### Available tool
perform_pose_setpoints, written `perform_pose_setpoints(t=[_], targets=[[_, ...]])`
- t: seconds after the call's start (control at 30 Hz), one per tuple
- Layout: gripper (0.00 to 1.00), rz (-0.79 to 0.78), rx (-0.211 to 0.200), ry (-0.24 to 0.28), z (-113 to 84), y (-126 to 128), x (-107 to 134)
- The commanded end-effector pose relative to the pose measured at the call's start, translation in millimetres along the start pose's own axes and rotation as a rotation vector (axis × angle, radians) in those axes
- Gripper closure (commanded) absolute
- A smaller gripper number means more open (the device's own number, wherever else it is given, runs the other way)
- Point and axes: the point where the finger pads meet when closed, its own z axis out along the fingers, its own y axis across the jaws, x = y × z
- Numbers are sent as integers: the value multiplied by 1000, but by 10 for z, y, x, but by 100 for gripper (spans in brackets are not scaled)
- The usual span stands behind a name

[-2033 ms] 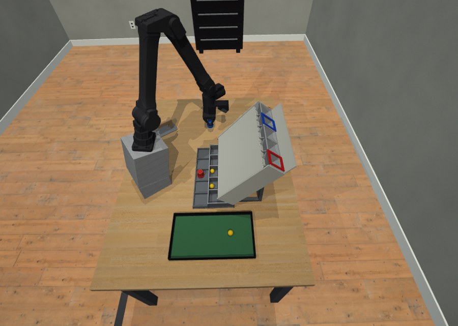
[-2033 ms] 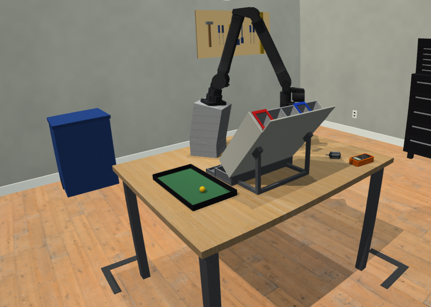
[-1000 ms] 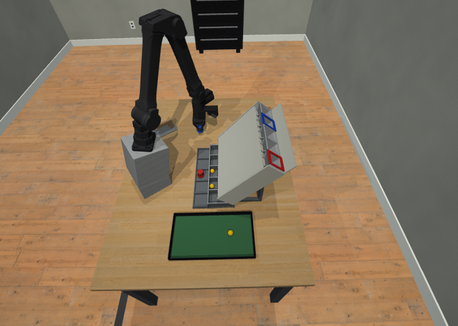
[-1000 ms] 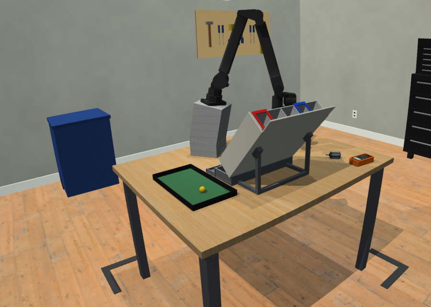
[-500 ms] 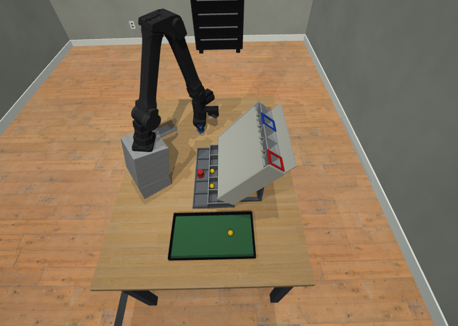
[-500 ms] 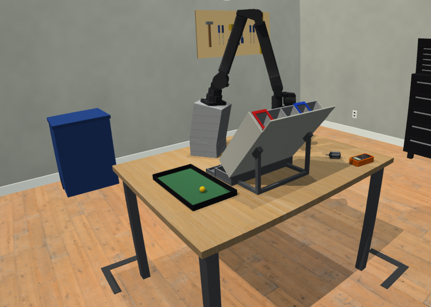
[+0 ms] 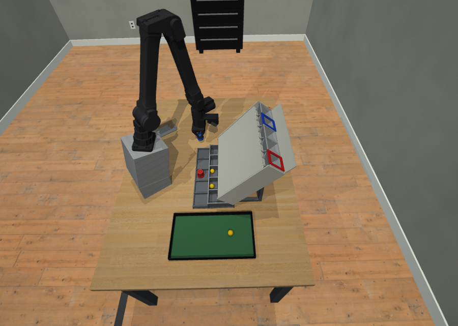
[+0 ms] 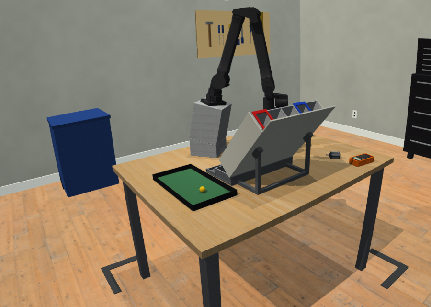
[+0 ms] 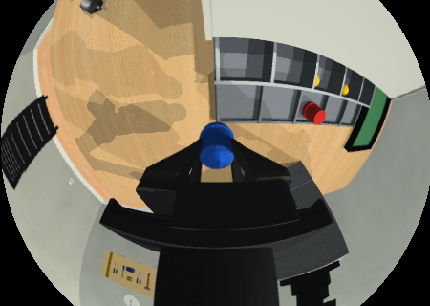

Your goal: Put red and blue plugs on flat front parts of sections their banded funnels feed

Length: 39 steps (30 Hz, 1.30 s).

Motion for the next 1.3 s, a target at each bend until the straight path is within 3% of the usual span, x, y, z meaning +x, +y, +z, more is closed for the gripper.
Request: perform_pose_setpoints(t=[0.0, 0.1, 0.17, 0.47, 0.67, 0.73, 1.27], targets=[[100, -29, -24, -27, -59, -162, -97], [100, -29, -23, -28, -56, -372, -101], [100, -29, -23, -28, -56, -372, -101], [100, -30, -18, -30, -47, -1002, -116], [100, -28, -8, -2, 16, -1420, -43], [100, -28, -8, -2, 16, -1420, -43], [100, -26, -12, 5, 18, -2210, -97]])
